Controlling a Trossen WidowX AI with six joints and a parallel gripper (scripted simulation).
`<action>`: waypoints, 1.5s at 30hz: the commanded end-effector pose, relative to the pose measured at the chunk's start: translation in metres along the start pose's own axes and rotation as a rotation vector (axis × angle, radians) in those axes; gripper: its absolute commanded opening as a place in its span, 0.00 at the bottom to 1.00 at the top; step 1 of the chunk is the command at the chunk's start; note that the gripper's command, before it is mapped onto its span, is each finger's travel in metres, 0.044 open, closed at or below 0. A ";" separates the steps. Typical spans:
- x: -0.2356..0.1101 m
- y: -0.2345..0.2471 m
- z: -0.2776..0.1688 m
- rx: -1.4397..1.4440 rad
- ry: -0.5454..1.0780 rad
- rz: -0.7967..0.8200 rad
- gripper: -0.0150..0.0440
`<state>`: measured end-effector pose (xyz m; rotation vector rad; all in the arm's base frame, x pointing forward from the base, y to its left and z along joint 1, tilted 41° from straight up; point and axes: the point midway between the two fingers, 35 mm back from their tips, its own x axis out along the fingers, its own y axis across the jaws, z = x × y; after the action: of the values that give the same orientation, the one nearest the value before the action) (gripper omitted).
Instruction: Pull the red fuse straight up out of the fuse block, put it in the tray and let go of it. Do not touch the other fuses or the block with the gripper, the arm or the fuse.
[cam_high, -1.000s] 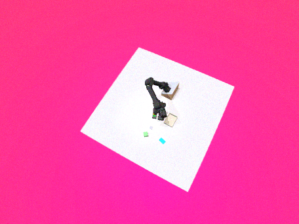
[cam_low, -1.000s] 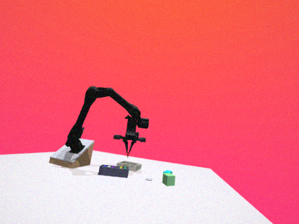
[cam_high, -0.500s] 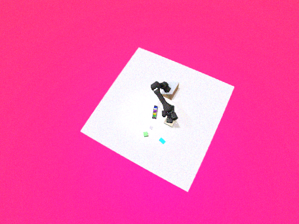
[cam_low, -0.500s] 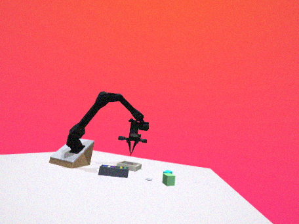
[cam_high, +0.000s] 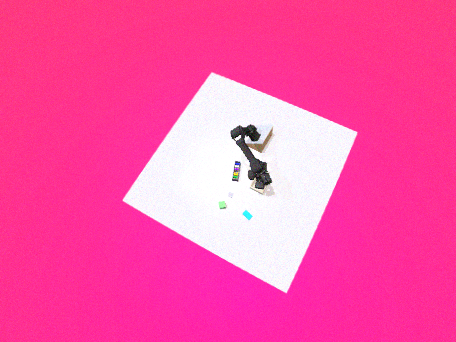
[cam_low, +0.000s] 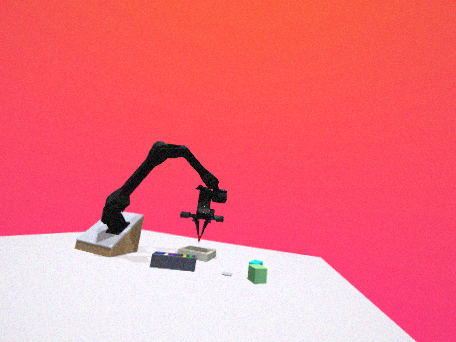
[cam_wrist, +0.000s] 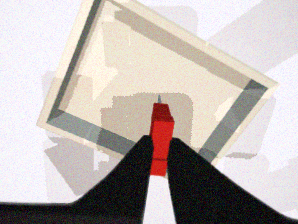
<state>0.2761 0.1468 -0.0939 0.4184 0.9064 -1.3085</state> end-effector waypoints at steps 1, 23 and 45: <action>0.006 0.000 0.000 -0.005 -0.004 0.002 0.25; 0.021 0.000 0.000 0.000 -0.001 -0.001 0.70; -0.014 0.000 0.000 -0.008 -0.006 0.003 0.81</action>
<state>0.2762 0.1559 -0.0828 0.4097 0.9047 -1.3025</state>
